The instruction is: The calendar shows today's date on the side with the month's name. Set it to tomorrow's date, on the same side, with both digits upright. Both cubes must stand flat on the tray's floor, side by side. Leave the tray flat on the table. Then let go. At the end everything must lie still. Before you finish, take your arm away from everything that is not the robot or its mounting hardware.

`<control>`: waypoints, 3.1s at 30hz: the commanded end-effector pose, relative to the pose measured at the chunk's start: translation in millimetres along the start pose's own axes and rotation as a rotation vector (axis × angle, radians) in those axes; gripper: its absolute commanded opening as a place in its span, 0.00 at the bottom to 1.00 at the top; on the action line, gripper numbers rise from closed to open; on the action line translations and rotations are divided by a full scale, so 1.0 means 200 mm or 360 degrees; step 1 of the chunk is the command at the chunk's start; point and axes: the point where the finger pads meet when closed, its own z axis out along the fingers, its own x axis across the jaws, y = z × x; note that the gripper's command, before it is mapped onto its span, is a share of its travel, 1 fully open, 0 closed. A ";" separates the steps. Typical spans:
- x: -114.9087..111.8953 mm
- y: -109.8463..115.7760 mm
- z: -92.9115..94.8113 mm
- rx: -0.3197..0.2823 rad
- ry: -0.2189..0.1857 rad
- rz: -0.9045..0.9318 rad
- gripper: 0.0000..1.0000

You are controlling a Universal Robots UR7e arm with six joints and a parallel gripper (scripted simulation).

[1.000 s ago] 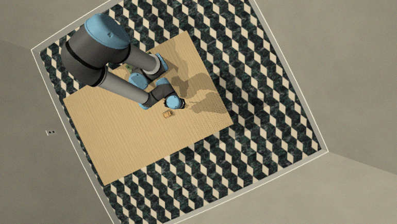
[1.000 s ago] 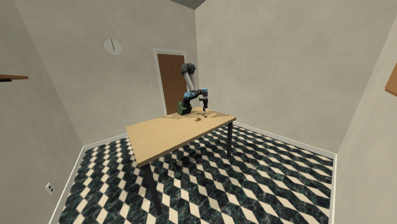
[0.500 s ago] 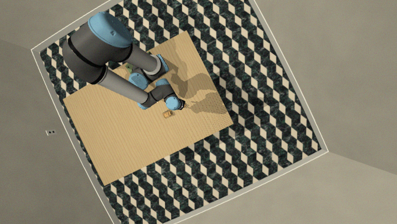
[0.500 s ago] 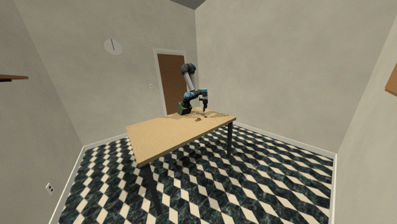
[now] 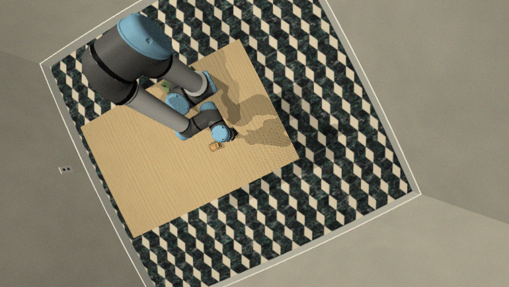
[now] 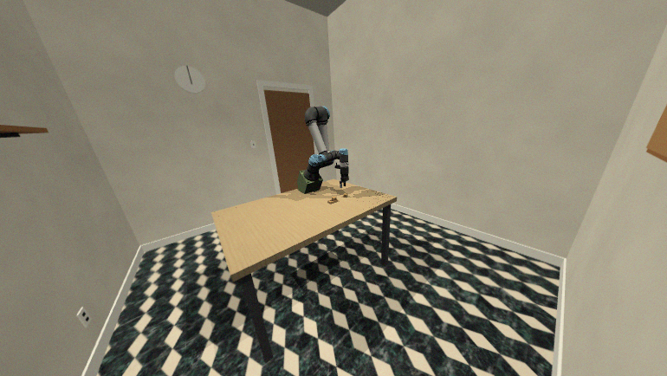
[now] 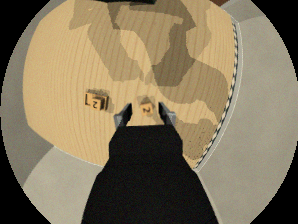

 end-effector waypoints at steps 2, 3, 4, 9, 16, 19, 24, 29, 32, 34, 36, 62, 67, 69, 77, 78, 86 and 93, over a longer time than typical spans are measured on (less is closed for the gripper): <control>0.01 0.00 0.00 0.0001 -0.0011 0.0279 1.00; 0.01 0.01 0.00 0.0001 -0.0011 0.0353 1.00; 0.01 0.01 0.00 0.0000 -0.0011 0.0427 1.00; 0.02 0.01 0.00 -0.0001 -0.0011 0.0643 1.00; 0.02 0.03 0.01 -0.0003 -0.0011 0.0918 1.00; 0.02 0.04 0.01 -0.0004 -0.0011 0.1110 1.00; 0.03 0.05 0.01 -0.0006 -0.0010 0.1349 1.00; 0.03 0.06 0.01 -0.0006 -0.0010 0.1459 1.00; 0.02 0.07 0.01 -0.0008 -0.0010 0.1610 1.00; 0.02 0.08 0.01 -0.0008 -0.0009 0.1701 1.00; 0.02 0.08 0.01 -0.0009 -0.0009 0.1786 1.00; 0.01 0.12 0.02 -0.0013 -0.0007 0.2230 1.00; 0.01 0.12 0.02 -0.0013 -0.0007 0.2239 1.00; 0.01 0.12 0.02 -0.0013 -0.0007 0.2239 1.00; 0.01 0.12 0.02 -0.0013 -0.0007 0.2239 0.90; 0.01 0.12 0.02 -0.0013 -0.0007 0.2239 0.90; 0.01 0.12 0.02 -0.0013 -0.0007 0.2239 0.90; 0.01 0.12 0.02 -0.0013 -0.0007 0.2239 0.90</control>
